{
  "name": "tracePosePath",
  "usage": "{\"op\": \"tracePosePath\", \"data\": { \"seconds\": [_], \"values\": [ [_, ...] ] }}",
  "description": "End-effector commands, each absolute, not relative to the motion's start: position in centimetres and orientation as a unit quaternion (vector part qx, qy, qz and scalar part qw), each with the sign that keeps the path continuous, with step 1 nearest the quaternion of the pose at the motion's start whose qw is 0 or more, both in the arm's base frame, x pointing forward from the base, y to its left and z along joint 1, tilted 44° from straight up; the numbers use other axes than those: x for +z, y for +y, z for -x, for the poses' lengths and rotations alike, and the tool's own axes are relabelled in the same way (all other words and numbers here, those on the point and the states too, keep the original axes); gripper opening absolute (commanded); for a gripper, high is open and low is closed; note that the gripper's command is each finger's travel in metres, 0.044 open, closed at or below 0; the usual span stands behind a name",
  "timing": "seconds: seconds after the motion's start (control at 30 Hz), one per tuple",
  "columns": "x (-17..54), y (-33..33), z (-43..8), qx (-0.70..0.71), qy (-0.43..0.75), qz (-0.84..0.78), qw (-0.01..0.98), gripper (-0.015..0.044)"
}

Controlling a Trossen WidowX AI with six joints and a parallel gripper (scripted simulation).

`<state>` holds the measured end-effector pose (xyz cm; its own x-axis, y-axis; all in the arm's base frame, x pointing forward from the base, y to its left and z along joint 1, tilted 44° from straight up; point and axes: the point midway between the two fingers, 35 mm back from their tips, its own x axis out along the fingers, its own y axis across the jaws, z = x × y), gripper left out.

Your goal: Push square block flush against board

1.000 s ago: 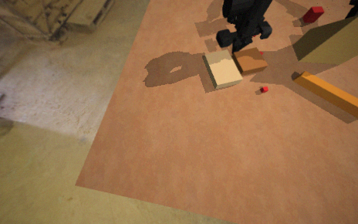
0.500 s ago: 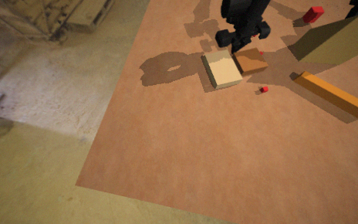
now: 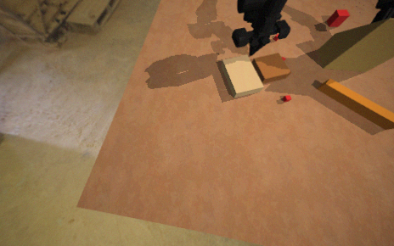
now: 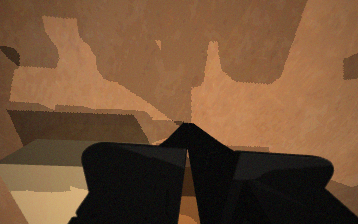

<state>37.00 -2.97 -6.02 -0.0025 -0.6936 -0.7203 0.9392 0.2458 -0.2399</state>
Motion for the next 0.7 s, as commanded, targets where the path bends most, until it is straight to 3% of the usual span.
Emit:
{"op": "tracePosePath", "data": {
  "seconds": [0.0,0.67],
  "values": [
    [-5.2,-3.5,-37.3,-0.592,0.385,-0.156,0.691,0.0],
    [-1.2,0.3,-37.1,-0.587,0.392,-0.149,0.692,0.0]
  ]
}}
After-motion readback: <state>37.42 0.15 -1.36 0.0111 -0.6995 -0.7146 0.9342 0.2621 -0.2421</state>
